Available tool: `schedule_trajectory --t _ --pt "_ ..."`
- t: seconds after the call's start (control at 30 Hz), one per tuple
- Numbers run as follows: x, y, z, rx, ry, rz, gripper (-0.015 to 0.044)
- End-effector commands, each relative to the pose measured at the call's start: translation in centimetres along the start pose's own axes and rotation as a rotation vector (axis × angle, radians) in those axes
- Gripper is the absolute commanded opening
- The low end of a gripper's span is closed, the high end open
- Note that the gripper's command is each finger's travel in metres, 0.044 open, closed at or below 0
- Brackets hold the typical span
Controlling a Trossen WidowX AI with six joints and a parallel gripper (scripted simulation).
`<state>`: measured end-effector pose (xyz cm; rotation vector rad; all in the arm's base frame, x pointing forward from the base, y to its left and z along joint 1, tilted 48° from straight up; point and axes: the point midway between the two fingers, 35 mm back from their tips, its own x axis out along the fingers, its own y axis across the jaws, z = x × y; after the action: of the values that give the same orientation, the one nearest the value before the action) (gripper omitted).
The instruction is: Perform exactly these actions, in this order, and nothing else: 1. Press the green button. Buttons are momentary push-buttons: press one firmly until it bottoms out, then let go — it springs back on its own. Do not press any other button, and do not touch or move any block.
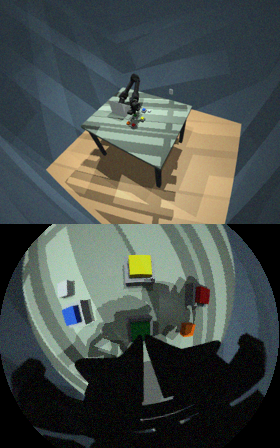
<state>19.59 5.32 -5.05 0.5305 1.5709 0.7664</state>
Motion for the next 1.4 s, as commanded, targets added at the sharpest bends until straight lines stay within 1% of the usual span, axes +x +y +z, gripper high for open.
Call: schedule_trajectory --t 0.0,0.47,1.07,1.1,1.2,1.3,1.37 --pt "0.6 0.0 -0.1 0.007 0.001 0.004 0.002" --pt "2.6 0.1 -0.2 0.007 0.001 0.006 0.002" --pt "2.7 0.1 -0.2 0.007 0.001 0.006 0.002" --pt "2.4 0.1 -0.1 0.002 0.001 0.003 0.002" --pt "-0.4 0.0 -0.1 0.006 0.001 0.004 0.002" --pt "-0.6 0.1 -0.1 0.007 0.001 0.005 0.002" --pt "-0.8 0.5 0.3 0.004 0.0 0.001 0.0072"
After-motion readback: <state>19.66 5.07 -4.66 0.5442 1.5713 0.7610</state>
